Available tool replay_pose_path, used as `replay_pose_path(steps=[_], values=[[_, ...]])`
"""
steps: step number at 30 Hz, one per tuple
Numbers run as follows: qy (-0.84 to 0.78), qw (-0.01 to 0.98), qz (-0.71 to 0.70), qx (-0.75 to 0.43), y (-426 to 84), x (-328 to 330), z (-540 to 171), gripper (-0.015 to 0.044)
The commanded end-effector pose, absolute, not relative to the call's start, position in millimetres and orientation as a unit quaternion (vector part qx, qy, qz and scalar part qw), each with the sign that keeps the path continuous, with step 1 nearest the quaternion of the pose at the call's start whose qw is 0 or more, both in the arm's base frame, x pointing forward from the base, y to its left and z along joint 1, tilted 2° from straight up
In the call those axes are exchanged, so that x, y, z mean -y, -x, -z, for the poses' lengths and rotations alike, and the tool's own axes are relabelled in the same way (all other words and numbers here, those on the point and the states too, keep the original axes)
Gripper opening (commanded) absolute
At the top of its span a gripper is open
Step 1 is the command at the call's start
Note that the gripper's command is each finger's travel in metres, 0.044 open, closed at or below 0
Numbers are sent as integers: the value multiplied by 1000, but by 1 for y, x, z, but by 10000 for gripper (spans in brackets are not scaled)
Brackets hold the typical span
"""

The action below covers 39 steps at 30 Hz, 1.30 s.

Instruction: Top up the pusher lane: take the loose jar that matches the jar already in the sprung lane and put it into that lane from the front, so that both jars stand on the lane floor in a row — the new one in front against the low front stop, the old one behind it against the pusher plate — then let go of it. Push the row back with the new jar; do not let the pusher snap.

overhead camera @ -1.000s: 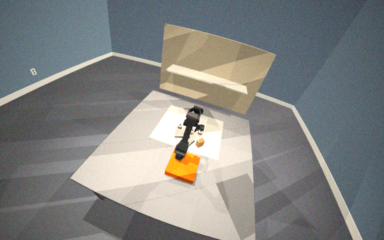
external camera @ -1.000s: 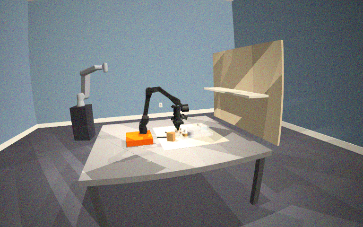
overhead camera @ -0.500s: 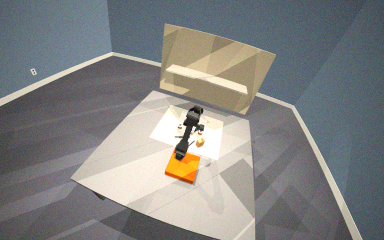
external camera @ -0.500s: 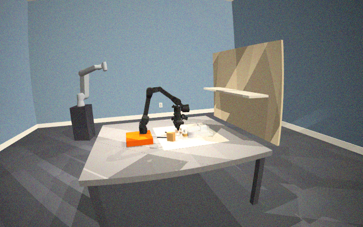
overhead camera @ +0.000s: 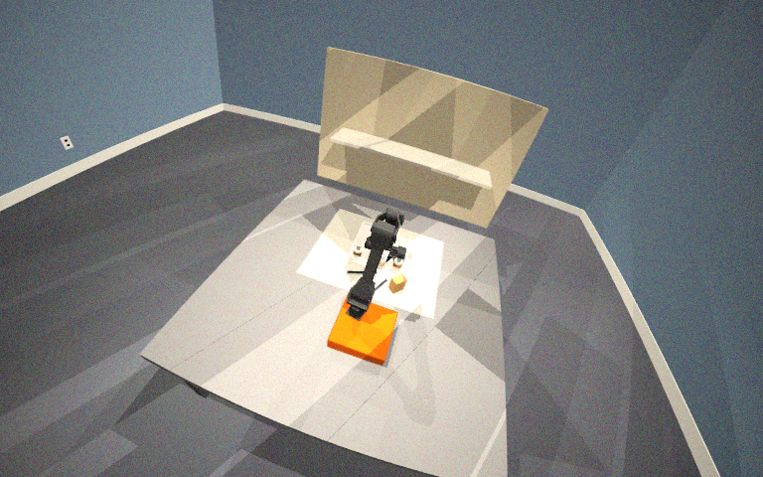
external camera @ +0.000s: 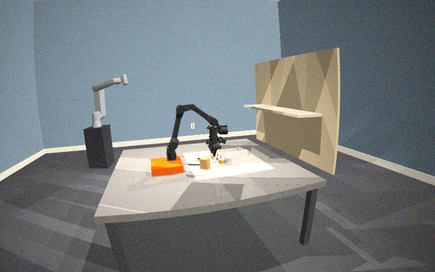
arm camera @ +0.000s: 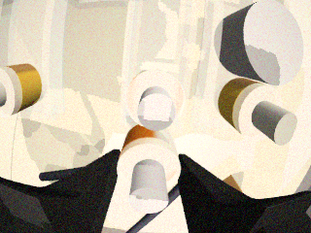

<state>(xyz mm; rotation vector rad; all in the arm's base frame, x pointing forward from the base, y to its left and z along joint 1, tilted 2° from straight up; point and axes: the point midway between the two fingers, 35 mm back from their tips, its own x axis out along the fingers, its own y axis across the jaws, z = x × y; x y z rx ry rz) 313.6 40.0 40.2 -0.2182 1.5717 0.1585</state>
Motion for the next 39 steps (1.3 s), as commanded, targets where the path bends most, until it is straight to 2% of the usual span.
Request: replay_pose_path(steps=[1,39], values=[[97,709,-70,-695,-324,-42,-43,0],[97,709,-70,-695,-342,-46,-45,0]])
